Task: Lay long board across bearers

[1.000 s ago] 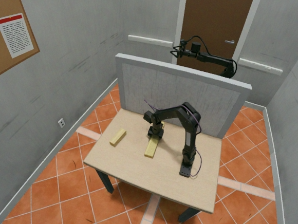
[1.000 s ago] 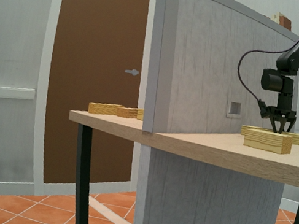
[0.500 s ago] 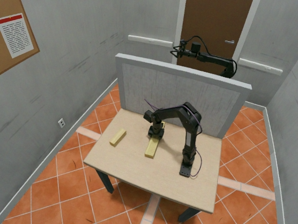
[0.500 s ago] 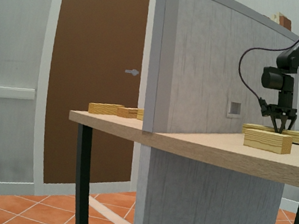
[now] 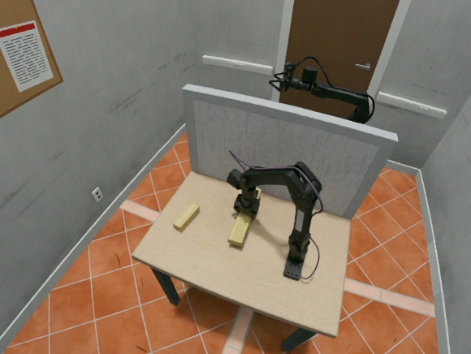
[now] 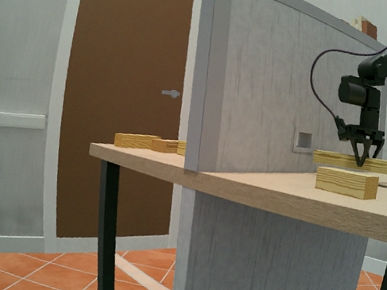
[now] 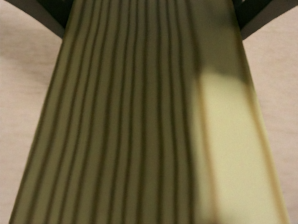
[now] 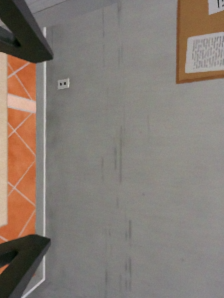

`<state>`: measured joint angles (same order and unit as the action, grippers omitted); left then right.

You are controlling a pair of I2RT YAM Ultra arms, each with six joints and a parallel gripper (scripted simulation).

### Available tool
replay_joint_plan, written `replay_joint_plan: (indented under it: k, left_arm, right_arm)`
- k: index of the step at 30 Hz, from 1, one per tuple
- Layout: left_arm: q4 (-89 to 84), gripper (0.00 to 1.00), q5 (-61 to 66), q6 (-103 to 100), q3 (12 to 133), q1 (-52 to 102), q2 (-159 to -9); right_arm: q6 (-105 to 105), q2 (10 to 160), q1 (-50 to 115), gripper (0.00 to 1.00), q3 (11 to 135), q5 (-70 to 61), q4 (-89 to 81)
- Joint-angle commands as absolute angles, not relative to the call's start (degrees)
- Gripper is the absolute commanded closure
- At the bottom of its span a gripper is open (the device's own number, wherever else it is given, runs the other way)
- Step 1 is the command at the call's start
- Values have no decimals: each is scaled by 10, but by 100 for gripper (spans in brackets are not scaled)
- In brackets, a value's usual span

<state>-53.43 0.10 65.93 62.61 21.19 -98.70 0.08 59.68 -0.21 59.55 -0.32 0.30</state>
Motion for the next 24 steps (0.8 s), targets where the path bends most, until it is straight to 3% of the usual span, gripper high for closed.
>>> replay_joint_plan:
  k: [1,24]
  left_arm:
    - [-559,100,8,664,664,208,-961]
    - [-640,100,8,661,726,210,-937]
  right_arm:
    - [2,602,3,0,620,-8,20]
    - [2,602,3,0,620,-8,20]
